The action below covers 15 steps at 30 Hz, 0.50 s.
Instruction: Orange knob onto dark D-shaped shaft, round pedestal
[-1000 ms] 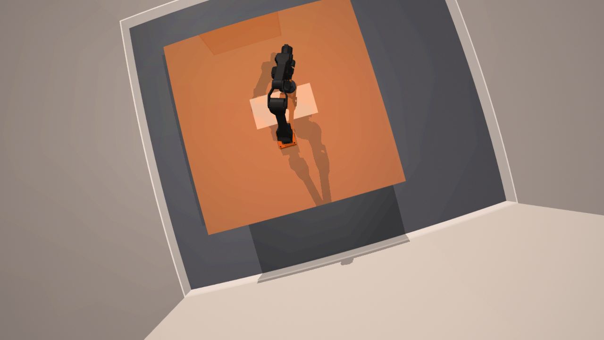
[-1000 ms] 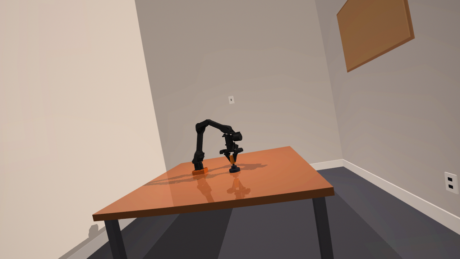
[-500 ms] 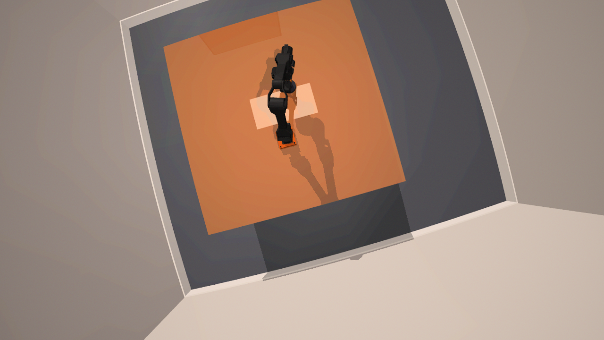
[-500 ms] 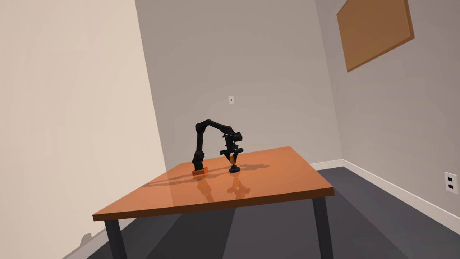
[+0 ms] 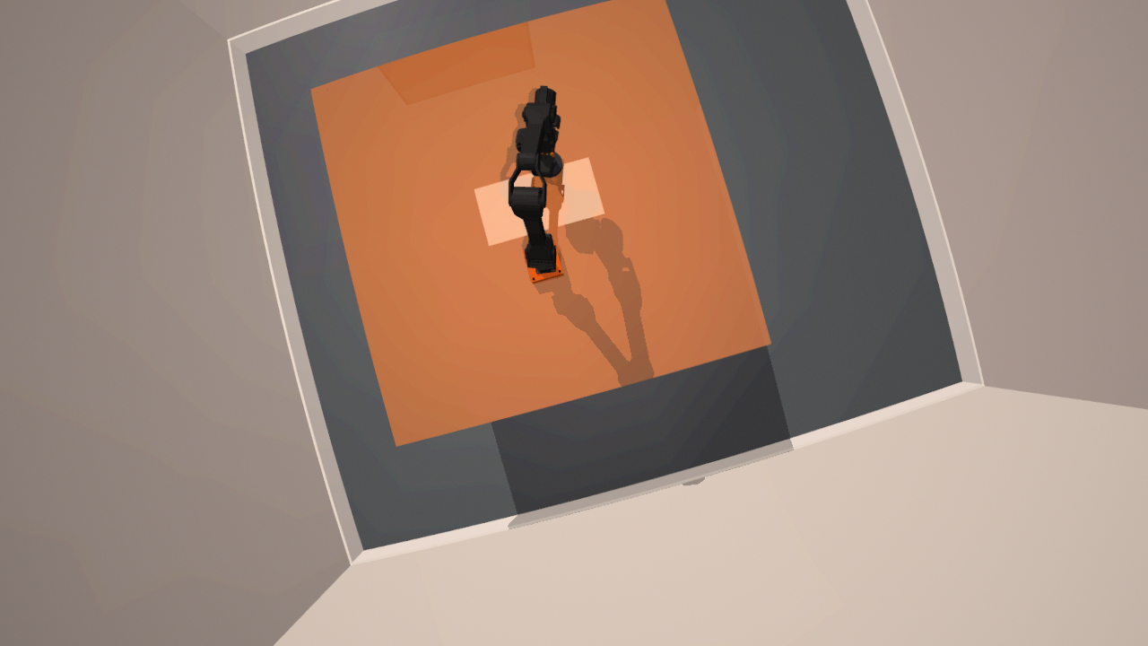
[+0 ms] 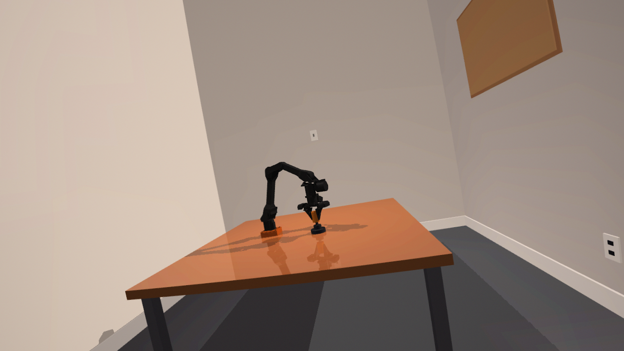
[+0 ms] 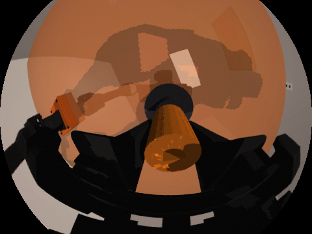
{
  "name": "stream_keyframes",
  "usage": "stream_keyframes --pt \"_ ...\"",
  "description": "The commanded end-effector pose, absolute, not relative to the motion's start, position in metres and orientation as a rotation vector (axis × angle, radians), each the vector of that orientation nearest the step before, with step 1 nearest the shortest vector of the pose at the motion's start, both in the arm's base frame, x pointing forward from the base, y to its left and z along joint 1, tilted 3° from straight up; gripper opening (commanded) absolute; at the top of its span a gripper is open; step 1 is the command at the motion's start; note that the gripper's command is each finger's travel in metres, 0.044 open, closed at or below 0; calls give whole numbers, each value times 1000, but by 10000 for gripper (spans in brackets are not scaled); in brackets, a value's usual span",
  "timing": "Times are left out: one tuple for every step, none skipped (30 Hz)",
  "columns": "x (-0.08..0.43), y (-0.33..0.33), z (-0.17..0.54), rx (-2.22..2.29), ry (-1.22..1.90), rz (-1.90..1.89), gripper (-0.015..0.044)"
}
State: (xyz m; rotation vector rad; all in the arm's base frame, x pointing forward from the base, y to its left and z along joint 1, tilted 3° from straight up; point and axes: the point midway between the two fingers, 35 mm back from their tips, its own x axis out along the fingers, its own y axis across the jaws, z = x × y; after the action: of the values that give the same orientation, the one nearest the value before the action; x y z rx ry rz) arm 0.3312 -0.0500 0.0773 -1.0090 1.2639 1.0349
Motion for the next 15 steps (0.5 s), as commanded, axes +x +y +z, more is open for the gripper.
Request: stream_keyframes --pt "330 -50 76 -1009 1266 1040 0" --pt "330 -50 78 -1009 1266 1040 0" --pt "331 -50 79 -1009 1266 1040 0" --pt "331 -50 80 -1009 1266 1040 0" --pt "331 -50 81 -1009 1266 1040 0" --pt "331 -50 81 -1009 1266 1040 0" --pt "330 -50 82 -1009 1266 1040 0" --pt "330 -50 82 -1016 1262 1046 0" --pt "330 -50 82 -1029 1255 1058 0" --pt "330 -50 82 -1050 1244 1079 0" --pt "331 -50 82 -1075 1230 1102 0" --pt "331 -50 82 -1104 1213 1130 0" --pt "331 -51 82 -1137 1193 1161 0" --pt "332 -51 82 -1160 1179 1183 0" --pt "333 -51 82 -1168 1174 1190 0"
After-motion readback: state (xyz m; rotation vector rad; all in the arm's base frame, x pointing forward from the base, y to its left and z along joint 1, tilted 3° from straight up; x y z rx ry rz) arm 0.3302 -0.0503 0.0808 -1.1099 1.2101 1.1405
